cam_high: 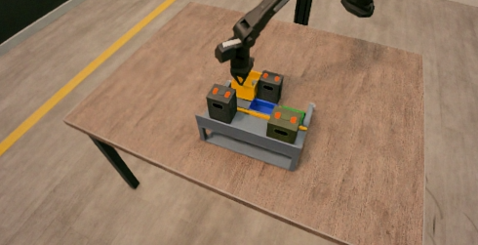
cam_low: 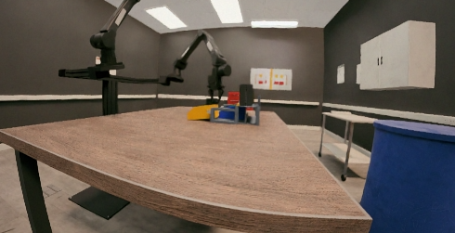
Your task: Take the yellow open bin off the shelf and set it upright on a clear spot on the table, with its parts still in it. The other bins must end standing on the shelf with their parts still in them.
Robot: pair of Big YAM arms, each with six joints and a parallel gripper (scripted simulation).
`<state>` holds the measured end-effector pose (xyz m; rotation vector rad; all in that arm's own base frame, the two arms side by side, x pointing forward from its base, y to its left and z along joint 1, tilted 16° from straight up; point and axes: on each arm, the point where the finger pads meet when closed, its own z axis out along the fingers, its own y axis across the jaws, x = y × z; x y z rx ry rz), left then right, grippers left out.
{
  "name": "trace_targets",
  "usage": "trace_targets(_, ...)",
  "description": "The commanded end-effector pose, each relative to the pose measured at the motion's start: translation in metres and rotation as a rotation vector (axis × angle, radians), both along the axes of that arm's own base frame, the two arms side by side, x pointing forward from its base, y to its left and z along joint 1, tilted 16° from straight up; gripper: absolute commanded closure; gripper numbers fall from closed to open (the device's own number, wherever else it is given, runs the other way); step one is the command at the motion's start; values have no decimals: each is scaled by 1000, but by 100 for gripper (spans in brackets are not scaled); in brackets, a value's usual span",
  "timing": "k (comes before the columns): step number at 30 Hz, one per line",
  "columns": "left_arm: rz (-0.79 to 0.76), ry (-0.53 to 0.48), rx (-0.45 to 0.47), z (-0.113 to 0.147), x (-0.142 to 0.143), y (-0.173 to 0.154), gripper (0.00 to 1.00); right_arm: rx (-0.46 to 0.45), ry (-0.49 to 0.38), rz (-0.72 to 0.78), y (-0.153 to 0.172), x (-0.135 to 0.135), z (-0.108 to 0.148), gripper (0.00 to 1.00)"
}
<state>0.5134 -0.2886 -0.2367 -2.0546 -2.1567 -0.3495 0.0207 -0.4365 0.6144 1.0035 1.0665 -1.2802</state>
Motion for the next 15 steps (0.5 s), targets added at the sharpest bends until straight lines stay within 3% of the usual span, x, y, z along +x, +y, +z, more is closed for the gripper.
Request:
trace_targets(1,3,-38,-23,4,24,-7,57,-41,-14,-3,9,-4,12,0)
trace_targets(15,6,-35,-21,3,24,-5,57,-41,-14,-3,9,-4,12,0)
